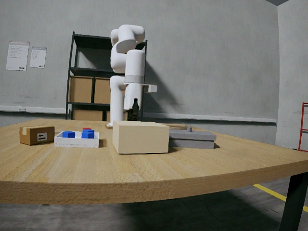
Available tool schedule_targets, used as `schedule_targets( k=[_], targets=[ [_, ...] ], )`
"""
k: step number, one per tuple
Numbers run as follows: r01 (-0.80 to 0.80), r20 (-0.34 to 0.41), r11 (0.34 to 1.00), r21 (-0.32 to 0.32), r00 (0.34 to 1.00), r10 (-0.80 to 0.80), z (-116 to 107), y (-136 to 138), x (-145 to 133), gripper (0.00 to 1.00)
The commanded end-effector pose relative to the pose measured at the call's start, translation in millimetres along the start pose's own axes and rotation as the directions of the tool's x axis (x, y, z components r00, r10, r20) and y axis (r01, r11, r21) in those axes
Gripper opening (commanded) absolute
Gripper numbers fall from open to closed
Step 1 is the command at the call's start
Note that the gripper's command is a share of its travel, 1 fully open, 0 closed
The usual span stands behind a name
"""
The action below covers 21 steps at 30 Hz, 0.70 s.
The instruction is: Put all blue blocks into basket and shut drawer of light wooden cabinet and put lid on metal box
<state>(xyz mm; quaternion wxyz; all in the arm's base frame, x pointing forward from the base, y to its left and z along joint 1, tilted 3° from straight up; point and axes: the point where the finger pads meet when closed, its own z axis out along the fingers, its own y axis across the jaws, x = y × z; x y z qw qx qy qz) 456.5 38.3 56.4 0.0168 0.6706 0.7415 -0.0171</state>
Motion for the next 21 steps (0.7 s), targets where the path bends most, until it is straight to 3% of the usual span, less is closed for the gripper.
schedule_targets(
  k=[1, 21],
  targets=[
    [0.000, 0.000, 1.000, -0.005, 1.000, 0.000, -9, 2, 0, 0.24],
    [0.000, 0.000, 1.000, -0.005, 1.000, 0.000, -67, 1, 0, 0.24]
  ],
)
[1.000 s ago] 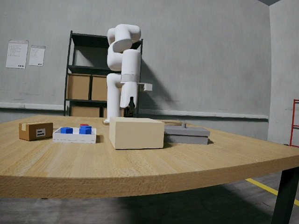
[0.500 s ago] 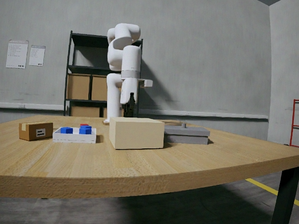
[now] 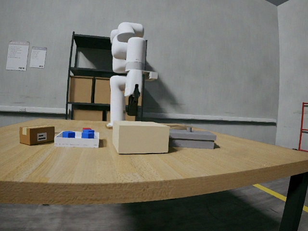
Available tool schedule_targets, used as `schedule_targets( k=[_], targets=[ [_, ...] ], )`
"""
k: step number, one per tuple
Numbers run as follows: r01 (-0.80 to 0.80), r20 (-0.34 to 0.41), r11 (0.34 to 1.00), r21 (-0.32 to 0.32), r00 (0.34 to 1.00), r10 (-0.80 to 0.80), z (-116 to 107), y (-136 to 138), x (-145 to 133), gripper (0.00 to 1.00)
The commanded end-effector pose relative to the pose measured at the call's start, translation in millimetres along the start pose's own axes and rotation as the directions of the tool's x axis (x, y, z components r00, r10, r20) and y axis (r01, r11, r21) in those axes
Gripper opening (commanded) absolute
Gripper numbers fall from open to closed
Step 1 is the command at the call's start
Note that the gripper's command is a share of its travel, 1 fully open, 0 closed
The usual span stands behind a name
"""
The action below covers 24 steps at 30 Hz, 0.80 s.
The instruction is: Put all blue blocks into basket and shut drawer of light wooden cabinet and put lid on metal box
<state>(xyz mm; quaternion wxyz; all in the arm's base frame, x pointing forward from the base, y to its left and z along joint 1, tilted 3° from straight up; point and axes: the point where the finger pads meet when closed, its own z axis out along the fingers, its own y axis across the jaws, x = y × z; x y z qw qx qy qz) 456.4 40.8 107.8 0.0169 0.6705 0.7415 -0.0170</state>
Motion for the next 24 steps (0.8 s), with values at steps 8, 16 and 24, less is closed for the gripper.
schedule_targets(
  k=[8, 16, 24],
  targets=[
    [0.000, 0.000, 1.000, -0.005, 1.000, 0.000, -39, 1, 0, 0.24],
    [0.000, 0.000, 1.000, -0.005, 1.000, 0.000, -56, 1, 0, 0.24],
    [0.000, 0.000, 1.000, -0.005, 1.000, 0.000, -63, 1, 0, 0.24]
  ],
)
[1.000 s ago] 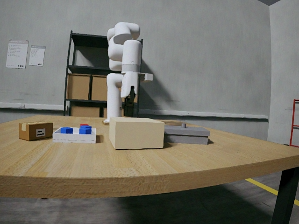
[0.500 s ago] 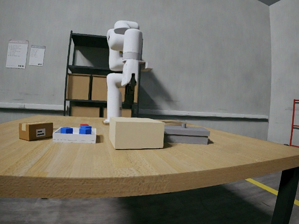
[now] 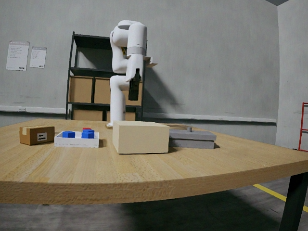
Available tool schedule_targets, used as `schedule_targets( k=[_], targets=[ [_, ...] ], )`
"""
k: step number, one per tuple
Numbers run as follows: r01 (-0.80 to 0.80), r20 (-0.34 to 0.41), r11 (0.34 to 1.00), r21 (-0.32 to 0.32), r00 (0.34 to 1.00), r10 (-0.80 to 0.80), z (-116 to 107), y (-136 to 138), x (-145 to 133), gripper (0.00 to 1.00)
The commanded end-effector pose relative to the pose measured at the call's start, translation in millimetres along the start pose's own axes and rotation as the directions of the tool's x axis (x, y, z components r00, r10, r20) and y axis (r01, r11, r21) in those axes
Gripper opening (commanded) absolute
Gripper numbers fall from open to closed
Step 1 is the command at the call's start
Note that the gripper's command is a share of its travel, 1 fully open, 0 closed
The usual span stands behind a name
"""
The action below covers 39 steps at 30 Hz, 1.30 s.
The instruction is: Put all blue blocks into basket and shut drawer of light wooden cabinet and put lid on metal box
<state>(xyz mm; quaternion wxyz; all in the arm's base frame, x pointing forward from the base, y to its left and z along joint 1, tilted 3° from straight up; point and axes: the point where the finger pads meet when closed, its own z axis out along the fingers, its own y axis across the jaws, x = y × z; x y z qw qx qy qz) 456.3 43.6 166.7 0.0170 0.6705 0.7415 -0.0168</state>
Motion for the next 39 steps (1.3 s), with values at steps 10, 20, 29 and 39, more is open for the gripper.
schedule_targets(
  k=[10, 20, 29, 39],
  targets=[
    [0.000, 0.000, 1.000, -0.004, 1.000, 0.000, -12, -11, 0, 0.24],
    [0.000, 0.000, 1.000, -0.004, 1.000, 0.000, -34, -59, -2, 0.24],
    [0.000, 0.000, 1.000, -0.004, 1.000, 0.000, -34, -59, -2, 0.24],
    [0.000, 0.000, 1.000, -0.004, 1.000, 0.000, -34, -59, -2, 0.24]
  ],
)
